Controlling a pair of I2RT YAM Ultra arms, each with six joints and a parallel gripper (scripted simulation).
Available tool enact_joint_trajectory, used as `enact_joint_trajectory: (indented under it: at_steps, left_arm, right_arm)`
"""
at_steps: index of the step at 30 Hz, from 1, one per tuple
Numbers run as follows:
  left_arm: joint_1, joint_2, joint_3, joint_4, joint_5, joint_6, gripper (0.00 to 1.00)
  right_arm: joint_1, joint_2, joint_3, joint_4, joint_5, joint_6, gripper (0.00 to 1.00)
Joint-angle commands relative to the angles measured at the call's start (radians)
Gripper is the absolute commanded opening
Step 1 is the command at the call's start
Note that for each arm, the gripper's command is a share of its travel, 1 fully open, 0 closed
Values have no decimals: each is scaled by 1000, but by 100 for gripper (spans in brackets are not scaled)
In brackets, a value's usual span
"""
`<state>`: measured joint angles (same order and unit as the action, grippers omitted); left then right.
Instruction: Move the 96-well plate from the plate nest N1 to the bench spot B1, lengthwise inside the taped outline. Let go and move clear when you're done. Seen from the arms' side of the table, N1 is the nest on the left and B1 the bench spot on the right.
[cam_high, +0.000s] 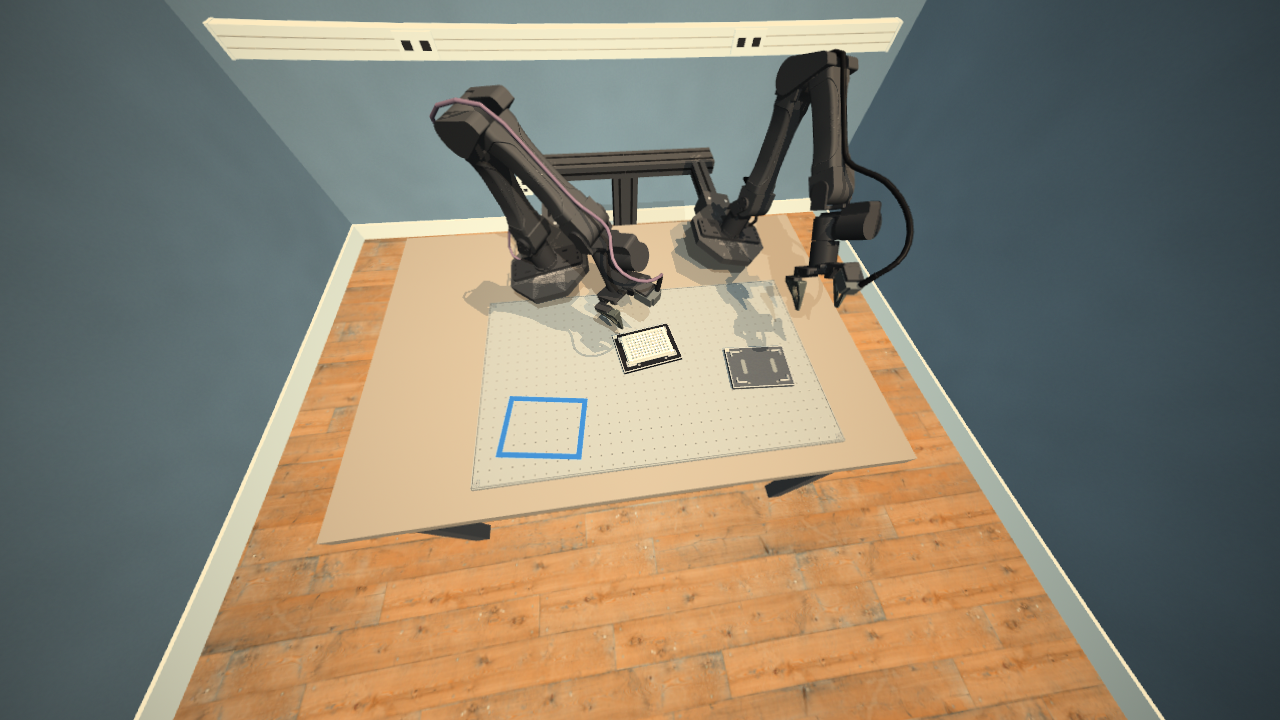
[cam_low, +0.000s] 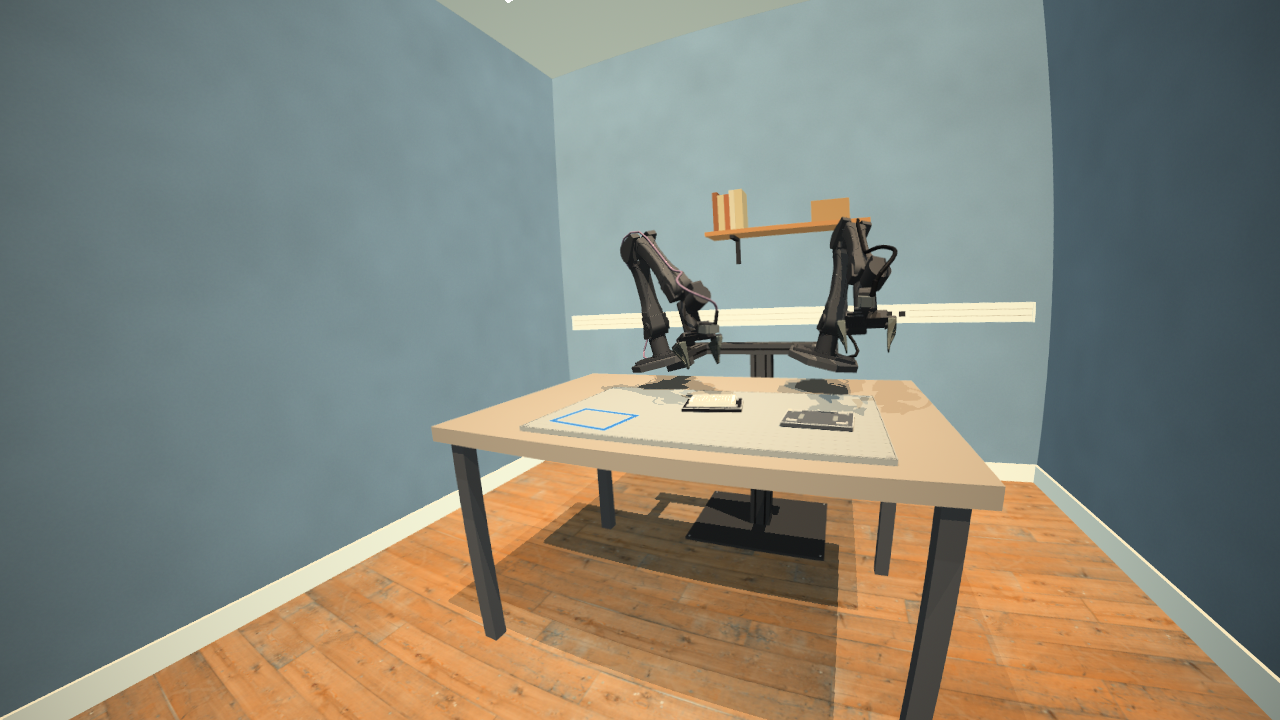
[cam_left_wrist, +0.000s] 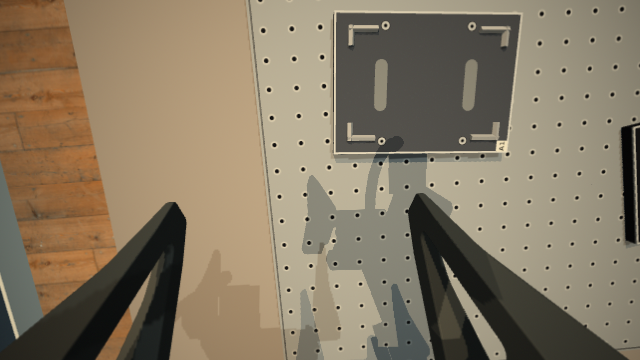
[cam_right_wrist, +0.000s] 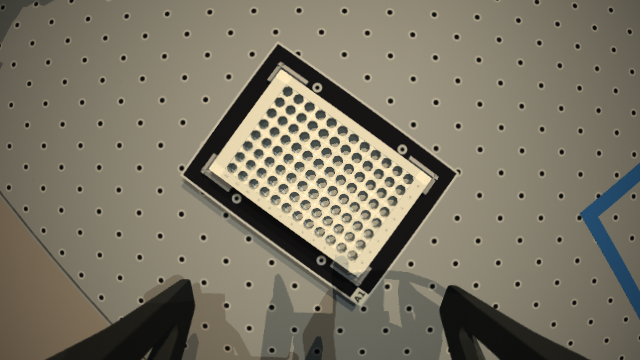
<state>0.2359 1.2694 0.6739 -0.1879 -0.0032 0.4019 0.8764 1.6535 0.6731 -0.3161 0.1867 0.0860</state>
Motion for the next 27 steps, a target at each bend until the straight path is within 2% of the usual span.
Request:
enact_joint_trajectory:
  at_steps: [1,12,16,22,24,27]
  left_arm:
    - [46,-31,-6,74,70,-30,100]
    - [64,-26,2,72,66,-27,100]
    - [45,-30,-10,59,34,-50,100]
    - [-98,-87,-27,6,-51,-100,100]
    - [-98,-87,-27,6,-51,-100,100]
    - [-217,-138,-39,-30,-117,-141,100]
  right_arm:
    - [18,7,36,-23,19,19,100]
    - [16,0,37,-24,18,16,100]
    - [6,16,43,-48,-13,-76,100]
    - [-24,118,138,-134,-42,-335,100]
    - [-24,118,138,-134,-42,-335,100]
    - [-36,190,215,-201,-48,-475,100]
